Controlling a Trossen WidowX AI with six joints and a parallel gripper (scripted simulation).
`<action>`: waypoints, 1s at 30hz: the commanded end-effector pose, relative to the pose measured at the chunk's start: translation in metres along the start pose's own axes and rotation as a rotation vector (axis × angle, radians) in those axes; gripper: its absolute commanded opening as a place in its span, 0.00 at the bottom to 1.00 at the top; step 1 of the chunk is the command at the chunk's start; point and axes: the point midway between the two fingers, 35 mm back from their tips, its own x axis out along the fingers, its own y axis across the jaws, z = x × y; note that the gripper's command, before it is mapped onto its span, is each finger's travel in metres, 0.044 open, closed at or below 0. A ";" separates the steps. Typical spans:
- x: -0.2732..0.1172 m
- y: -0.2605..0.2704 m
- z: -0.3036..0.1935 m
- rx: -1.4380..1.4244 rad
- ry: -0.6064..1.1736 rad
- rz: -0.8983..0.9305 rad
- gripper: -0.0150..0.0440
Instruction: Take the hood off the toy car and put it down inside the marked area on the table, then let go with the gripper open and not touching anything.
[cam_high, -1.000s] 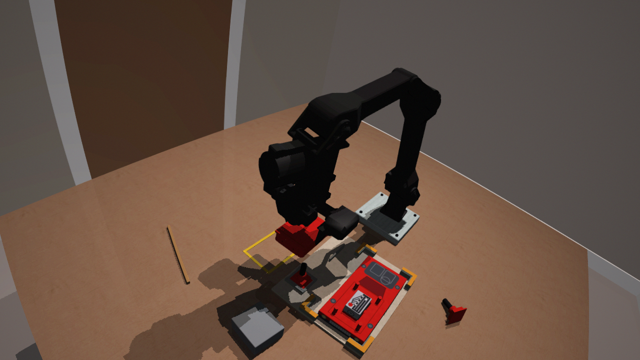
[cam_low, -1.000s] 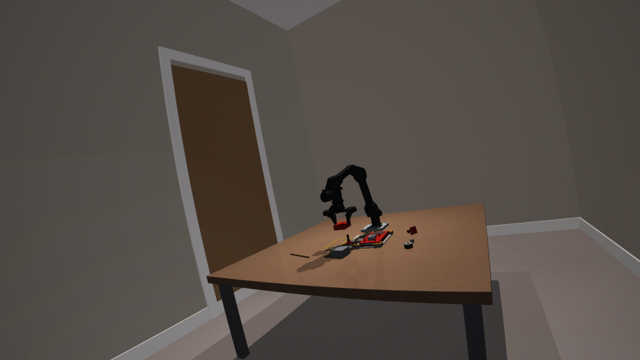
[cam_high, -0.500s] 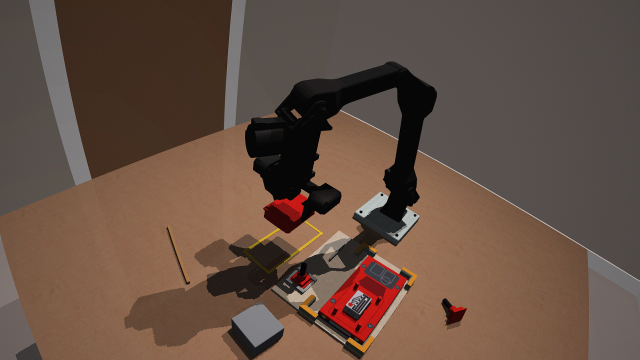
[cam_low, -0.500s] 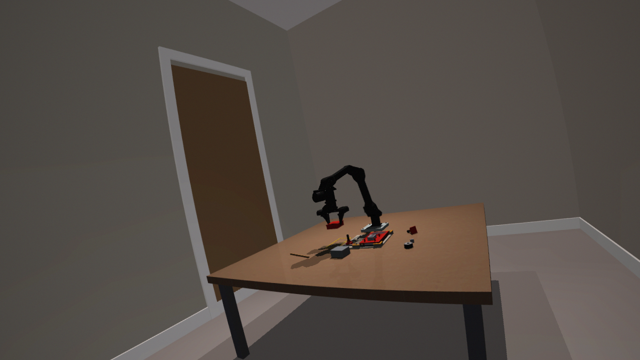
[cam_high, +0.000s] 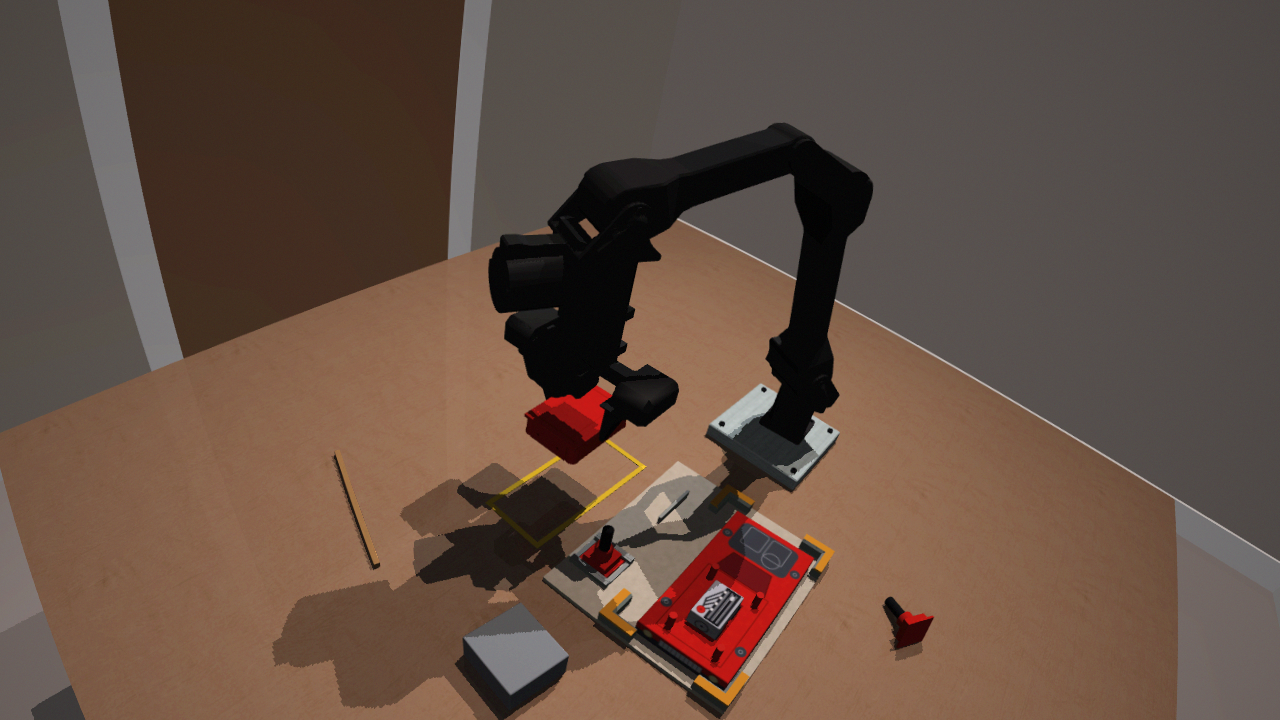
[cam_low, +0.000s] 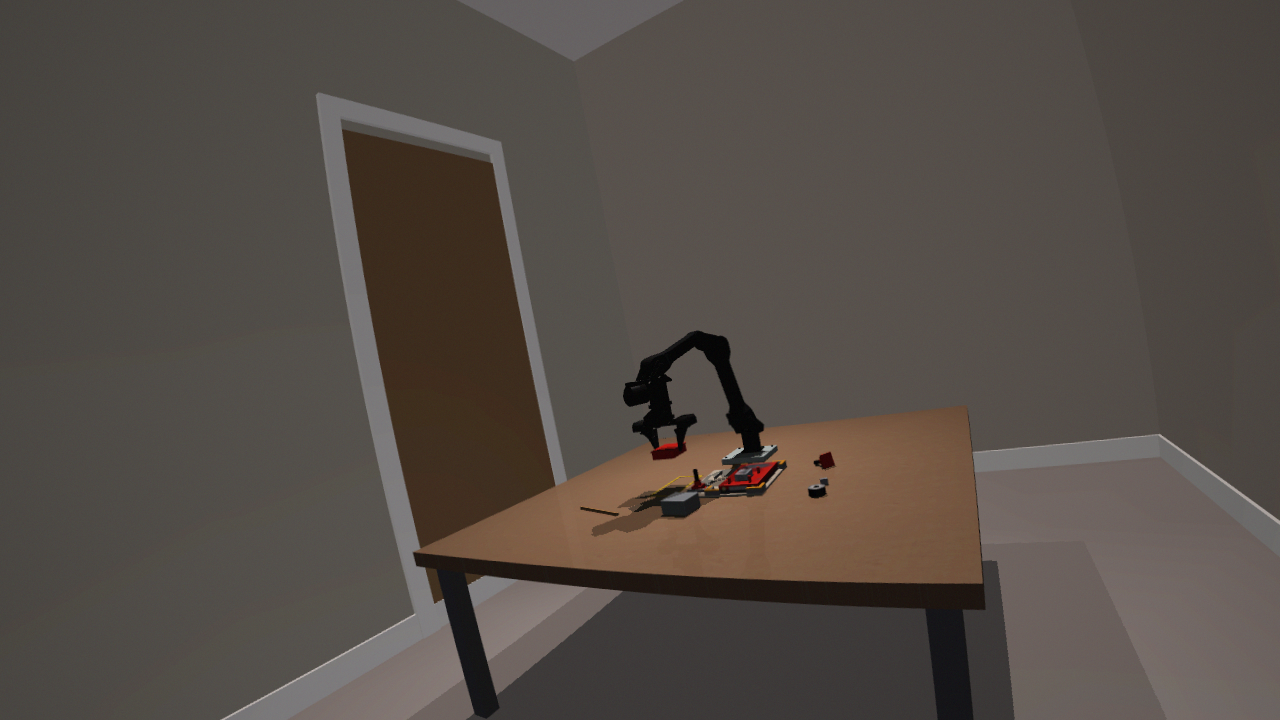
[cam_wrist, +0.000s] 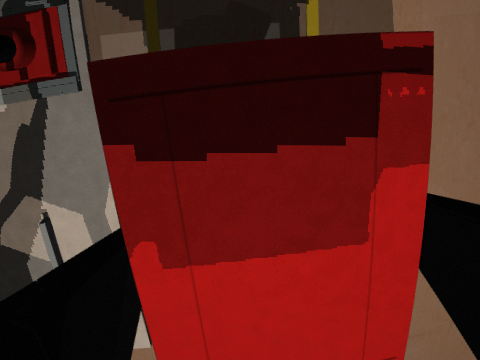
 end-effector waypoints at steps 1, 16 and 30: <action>0.005 0.000 -0.001 -0.004 0.006 0.004 0.25; 0.017 0.000 0.000 -0.004 0.006 0.004 0.25; 0.027 0.000 0.000 -0.004 0.006 0.004 0.25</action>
